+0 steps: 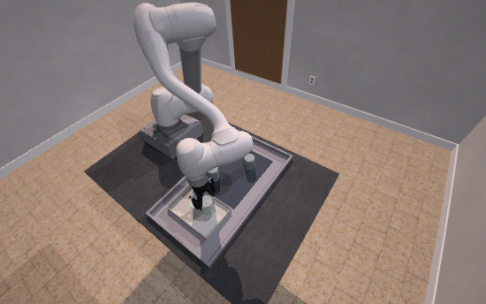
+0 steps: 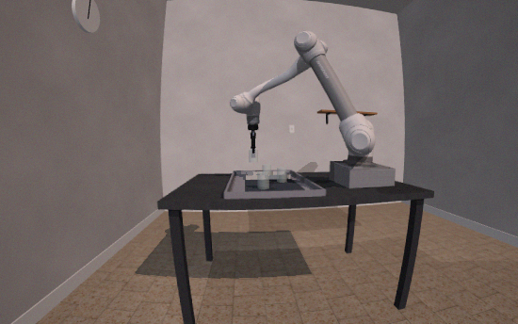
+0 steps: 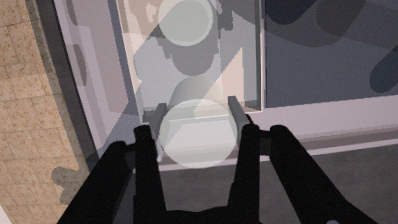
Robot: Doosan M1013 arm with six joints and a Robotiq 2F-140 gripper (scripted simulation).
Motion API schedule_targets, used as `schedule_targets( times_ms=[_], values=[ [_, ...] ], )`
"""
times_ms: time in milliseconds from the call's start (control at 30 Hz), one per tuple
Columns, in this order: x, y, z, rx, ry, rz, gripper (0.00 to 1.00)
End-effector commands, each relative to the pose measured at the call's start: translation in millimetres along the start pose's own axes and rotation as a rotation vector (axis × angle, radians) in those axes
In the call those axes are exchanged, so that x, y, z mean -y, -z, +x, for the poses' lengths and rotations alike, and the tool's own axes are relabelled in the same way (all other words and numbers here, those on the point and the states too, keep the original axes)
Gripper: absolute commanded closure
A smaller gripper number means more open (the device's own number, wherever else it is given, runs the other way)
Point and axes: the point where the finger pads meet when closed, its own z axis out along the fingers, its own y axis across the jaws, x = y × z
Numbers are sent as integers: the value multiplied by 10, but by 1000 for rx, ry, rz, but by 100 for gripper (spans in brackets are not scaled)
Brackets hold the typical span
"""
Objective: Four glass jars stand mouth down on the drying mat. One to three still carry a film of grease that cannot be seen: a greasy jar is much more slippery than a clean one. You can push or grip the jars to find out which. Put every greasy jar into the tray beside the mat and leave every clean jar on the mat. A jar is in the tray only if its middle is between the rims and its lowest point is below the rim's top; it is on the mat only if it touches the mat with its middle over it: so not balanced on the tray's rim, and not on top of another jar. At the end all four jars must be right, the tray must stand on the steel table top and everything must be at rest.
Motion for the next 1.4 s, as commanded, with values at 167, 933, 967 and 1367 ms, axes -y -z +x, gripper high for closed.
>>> schedule_targets(
  times_ms=[167,933,967,1367],
  values=[
    [0,-143,-1,0,0,0,100],
    [0,-695,-1,0,0,0,100],
    [0,-721,-1,0,0,0,100],
    [0,-839,-1,0,0,0,100]
  ],
)
